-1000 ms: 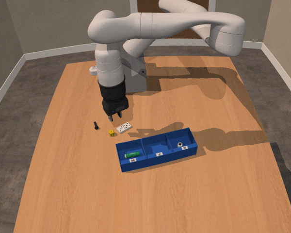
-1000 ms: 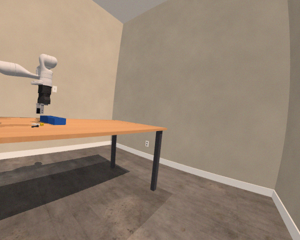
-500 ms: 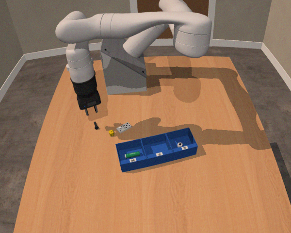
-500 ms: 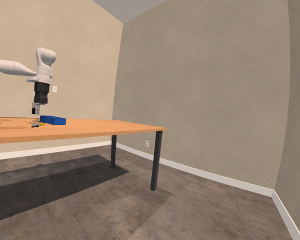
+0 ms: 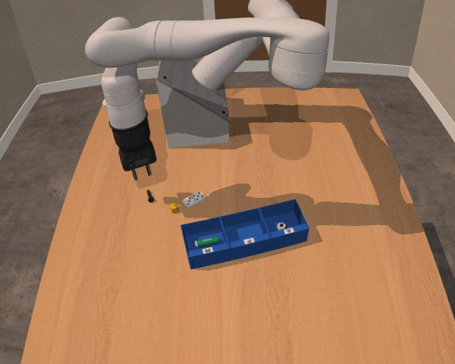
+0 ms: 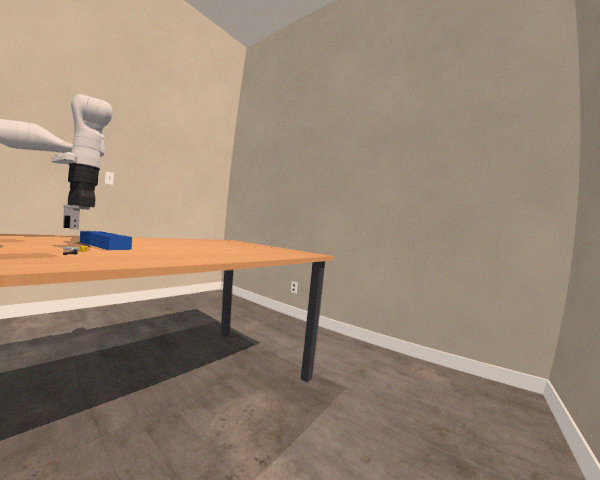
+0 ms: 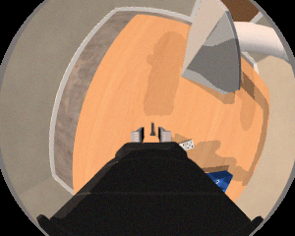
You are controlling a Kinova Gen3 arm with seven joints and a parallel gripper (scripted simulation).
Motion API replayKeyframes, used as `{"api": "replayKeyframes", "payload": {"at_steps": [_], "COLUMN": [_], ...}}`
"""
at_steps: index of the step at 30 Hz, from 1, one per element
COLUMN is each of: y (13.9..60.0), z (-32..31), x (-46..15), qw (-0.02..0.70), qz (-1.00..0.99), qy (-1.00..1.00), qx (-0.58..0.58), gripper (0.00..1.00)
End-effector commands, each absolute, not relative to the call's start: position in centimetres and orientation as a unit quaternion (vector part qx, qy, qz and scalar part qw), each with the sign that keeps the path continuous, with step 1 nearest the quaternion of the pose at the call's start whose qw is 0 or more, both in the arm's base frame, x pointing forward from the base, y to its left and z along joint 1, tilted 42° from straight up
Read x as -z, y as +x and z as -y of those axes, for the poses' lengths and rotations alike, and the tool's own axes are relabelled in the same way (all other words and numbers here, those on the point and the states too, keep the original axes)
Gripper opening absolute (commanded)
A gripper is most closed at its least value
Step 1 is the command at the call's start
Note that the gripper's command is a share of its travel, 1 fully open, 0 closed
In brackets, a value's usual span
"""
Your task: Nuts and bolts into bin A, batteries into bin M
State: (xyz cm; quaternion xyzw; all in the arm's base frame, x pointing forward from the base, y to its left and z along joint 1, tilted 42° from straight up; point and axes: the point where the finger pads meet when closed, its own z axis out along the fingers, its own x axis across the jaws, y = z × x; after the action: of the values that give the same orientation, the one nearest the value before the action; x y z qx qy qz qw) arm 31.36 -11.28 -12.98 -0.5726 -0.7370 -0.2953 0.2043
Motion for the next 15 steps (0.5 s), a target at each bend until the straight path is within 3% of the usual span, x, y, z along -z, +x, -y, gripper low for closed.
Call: {"api": "replayKeyframes", "payload": {"at_steps": [1,15], "y": [31.59,31.57], "z": [10.84,10.72], "x": [12.65,12.56], "qw": [0.205,0.206], "qz": [0.735,0.735], "qy": [-0.574,-0.574], "qx": [0.298,0.298], "gripper": [0.62,0.62]}}
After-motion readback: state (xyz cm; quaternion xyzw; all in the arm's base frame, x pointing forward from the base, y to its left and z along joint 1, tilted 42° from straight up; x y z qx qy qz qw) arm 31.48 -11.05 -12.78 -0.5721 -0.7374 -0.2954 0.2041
